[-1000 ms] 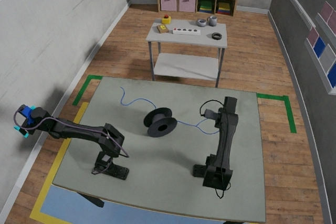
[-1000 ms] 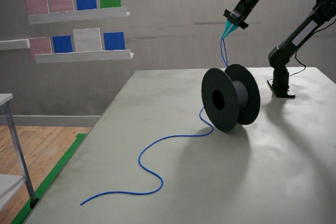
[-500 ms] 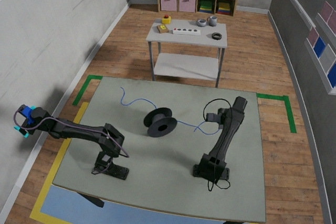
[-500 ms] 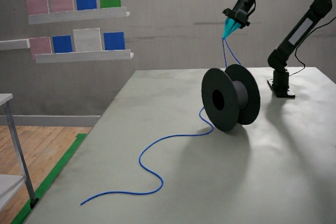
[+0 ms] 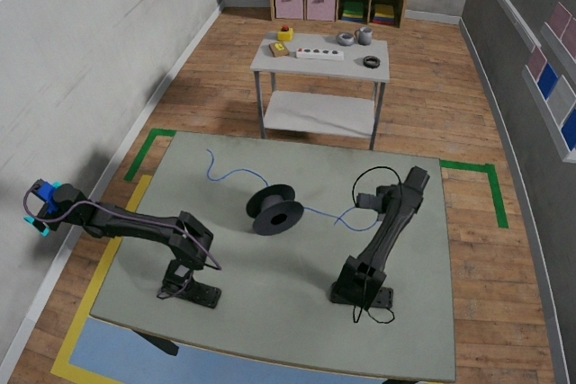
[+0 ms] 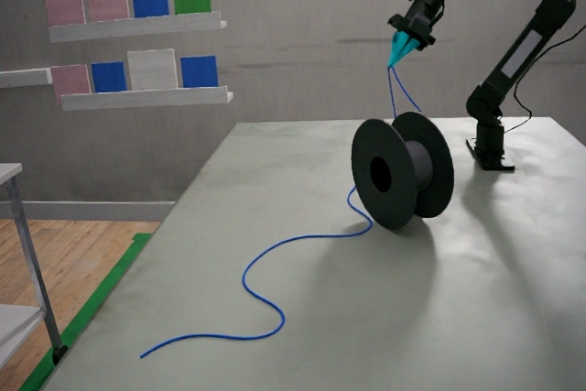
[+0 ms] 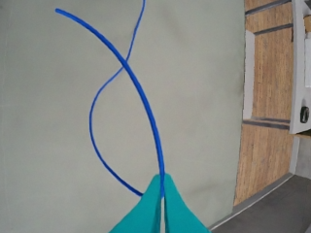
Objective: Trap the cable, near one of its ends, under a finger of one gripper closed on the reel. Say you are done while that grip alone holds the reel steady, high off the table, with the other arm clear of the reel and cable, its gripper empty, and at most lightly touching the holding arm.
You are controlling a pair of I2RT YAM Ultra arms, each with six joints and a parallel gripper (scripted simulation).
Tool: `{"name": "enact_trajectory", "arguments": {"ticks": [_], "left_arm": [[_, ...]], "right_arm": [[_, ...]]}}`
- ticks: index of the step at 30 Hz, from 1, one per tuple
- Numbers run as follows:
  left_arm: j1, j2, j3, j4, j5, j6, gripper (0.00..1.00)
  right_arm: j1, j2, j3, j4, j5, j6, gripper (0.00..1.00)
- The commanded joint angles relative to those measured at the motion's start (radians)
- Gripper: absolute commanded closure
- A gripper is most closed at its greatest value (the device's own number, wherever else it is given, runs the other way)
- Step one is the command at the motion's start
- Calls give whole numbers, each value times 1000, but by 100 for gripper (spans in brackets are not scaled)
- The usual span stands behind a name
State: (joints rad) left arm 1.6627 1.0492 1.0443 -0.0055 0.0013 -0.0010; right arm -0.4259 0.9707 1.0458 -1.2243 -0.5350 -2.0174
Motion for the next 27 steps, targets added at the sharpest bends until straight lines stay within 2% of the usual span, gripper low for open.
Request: {"name": "enact_trajectory", "arguments": {"ticks": [1,6,7,11,14,21,23,27], "left_arm": [[1,-3,-13,7,-7,5,0],[1,-3,-13,7,-7,5,0],[1,-3,-13,7,-7,5,0],[1,-3,-13,7,-7,5,0],[1,-3,-13,7,-7,5,0],[1,-3,-13,7,-7,5,0],[1,-3,-13,7,-7,5,0],[1,-3,-13,7,-7,5,0]], "right_arm": [[-12,12,35,-4,-40,-9,100],[16,19,41,21,-38,4,100],[26,4,11,28,-35,11,100],[73,37,1,69,3,47,100],[121,58,44,109,21,79,100],[266,148,86,217,89,156,100],[266,148,86,217,89,156,100],[346,212,127,271,135,183,100]]}}
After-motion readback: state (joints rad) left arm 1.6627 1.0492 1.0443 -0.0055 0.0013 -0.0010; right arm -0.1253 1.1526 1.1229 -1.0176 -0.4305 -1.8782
